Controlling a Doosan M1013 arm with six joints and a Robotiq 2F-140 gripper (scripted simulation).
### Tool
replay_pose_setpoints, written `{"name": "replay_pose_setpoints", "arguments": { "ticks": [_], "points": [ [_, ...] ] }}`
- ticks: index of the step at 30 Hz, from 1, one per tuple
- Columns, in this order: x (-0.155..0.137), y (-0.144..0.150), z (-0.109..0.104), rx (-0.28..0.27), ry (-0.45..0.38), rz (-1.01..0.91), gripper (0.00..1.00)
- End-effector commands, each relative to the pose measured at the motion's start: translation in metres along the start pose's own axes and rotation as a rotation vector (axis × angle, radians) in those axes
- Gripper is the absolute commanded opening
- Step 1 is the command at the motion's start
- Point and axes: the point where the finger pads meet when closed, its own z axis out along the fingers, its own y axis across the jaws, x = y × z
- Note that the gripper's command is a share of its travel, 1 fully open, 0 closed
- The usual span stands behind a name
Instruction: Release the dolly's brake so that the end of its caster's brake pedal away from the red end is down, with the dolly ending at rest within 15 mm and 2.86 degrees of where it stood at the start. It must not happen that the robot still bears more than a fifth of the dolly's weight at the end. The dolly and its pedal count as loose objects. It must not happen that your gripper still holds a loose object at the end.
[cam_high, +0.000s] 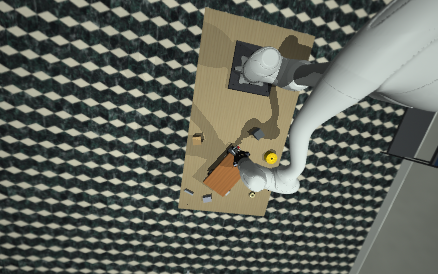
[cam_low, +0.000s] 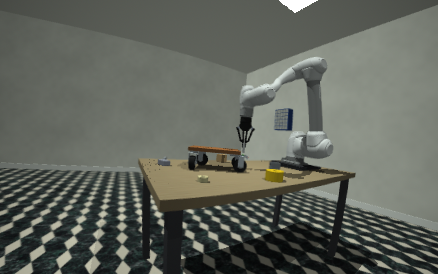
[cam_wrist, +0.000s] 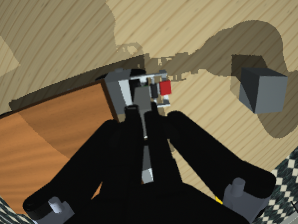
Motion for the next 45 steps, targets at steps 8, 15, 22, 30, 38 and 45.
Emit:
{"name": "replay_pose_setpoints", "arguments": {
  "ticks": [8,15,22,30,38,45],
  "points": [
    [-0.0001,0.0,0.0072,0.0,0.0,0.0,0.0],
    [-0.0001,0.0001,0.0089,0.0,0.0,0.0,0.0],
    [-0.0001,0.0001,0.0089,0.0,0.0,0.0,0.0],
    [-0.0001,0.0001,0.0089,0.0,0.0,0.0,0.0],
    [-0.0001,0.0001,0.0089,0.0,0.0,0.0,0.0],
    [-0.0001,0.0001,0.0089,0.0,0.0,0.0,0.0]
  ]
}}
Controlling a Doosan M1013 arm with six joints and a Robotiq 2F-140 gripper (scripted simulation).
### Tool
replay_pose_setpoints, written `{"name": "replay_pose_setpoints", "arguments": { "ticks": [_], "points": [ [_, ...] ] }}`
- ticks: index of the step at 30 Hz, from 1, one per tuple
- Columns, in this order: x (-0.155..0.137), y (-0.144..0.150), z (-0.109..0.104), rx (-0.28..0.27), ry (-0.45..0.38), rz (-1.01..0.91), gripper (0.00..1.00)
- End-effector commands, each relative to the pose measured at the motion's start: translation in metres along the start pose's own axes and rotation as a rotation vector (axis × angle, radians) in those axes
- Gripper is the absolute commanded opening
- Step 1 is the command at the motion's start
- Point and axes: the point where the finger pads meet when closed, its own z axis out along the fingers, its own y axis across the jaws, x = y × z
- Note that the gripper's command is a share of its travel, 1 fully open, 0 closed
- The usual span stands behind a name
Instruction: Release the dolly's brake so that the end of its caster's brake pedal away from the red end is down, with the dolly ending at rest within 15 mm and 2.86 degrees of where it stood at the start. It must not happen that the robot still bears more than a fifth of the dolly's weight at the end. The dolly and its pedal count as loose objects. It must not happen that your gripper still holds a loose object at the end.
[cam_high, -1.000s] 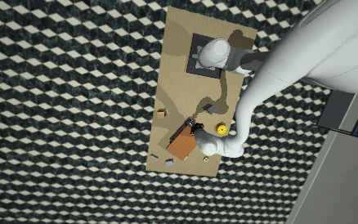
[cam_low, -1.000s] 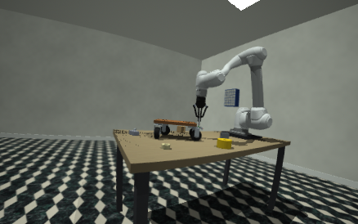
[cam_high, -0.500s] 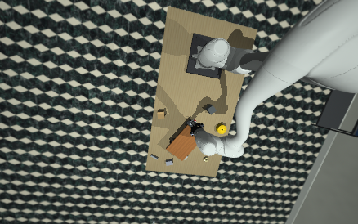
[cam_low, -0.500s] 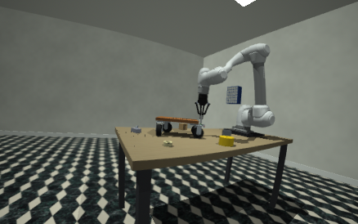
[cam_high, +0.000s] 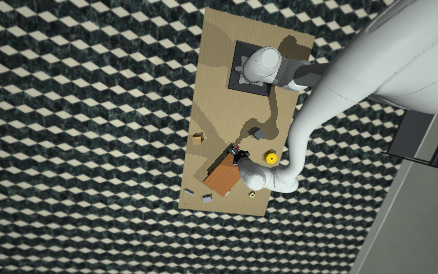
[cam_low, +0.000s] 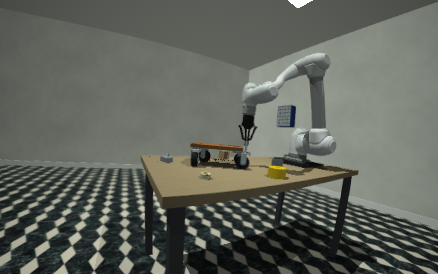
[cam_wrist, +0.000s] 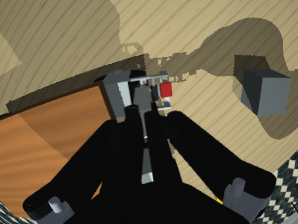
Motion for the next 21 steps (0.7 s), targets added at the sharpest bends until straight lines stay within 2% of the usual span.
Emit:
{"name": "replay_pose_setpoints", "arguments": {
  "ticks": [1,21],
  "points": [
    [0.0,0.0,-0.0001,0.0,0.0,0.0,0.0],
    [0.0,0.0,0.0017,0.0,0.0,0.0,0.0]
  ]
}}
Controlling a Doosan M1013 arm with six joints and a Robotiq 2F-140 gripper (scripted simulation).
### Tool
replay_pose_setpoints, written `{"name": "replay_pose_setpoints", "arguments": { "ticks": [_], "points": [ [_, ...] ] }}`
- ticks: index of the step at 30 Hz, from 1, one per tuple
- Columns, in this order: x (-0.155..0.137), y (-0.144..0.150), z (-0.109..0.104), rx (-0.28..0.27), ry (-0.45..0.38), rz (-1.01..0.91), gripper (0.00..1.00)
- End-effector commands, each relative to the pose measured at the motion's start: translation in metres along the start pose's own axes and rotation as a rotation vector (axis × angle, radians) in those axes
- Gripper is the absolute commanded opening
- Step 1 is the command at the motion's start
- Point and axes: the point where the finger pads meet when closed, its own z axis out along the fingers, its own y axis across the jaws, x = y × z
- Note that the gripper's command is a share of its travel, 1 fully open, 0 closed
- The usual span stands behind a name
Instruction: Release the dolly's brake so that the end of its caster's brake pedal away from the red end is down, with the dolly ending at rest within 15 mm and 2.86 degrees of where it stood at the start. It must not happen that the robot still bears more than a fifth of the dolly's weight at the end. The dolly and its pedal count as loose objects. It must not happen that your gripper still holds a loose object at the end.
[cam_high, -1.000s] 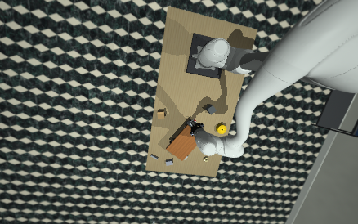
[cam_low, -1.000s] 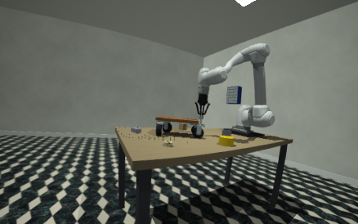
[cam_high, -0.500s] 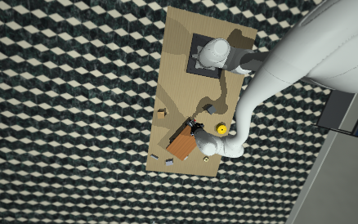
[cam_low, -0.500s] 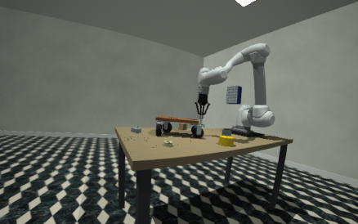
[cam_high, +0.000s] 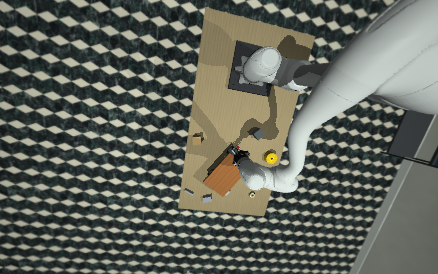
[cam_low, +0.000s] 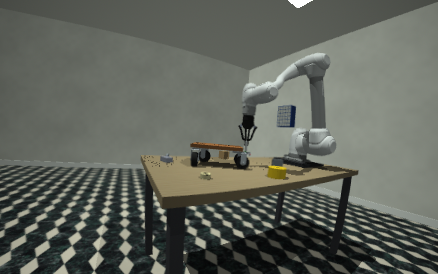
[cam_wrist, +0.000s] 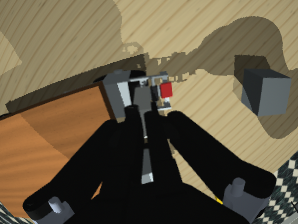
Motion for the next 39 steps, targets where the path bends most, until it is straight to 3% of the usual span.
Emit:
{"name": "replay_pose_setpoints", "arguments": {
  "ticks": [1,39],
  "points": [
    [0.0,0.0,0.0008,0.0,0.0,0.0,0.0],
    [0.0,0.0,0.0107,0.0,0.0,0.0,0.0]
  ]
}}
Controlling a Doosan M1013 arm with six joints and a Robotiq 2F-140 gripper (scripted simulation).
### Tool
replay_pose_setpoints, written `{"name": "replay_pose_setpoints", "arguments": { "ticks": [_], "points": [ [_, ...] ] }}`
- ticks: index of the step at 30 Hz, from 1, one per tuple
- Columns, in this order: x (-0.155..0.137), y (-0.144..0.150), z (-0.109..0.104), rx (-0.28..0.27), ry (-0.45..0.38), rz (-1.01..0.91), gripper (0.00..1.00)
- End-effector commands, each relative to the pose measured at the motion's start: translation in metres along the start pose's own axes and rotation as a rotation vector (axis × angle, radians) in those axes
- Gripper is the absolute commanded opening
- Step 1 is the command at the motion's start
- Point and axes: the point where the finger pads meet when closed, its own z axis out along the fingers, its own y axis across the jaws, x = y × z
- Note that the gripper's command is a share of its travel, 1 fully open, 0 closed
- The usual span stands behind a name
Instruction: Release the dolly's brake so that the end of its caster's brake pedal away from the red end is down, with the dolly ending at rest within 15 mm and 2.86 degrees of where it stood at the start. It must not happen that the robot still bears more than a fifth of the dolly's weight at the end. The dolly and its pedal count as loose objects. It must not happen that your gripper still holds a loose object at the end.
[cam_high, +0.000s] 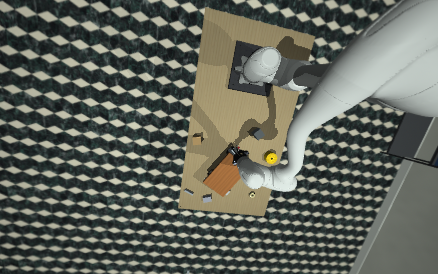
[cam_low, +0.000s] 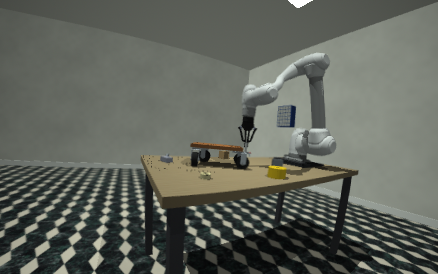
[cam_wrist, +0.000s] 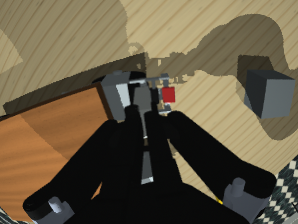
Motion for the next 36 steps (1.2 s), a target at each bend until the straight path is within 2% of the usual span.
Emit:
{"name": "replay_pose_setpoints", "arguments": {
  "ticks": [1,19,24,30,32,36],
  "points": [
    [0.0,0.001,0.001,-0.002,0.001,0.0,0.0],
    [0.0,0.001,-0.003,-0.002,0.001,0.0,0.0],
    [0.0,0.001,-0.019,-0.002,0.001,0.0,0.0],
    [0.0,0.001,-0.048,-0.002,0.001,0.0,0.0],
    [0.0,0.001,-0.048,-0.002,0.001,0.0,0.0],
    [0.0,0.001,-0.065,-0.002,0.001,0.0,0.0]
  ]
}}
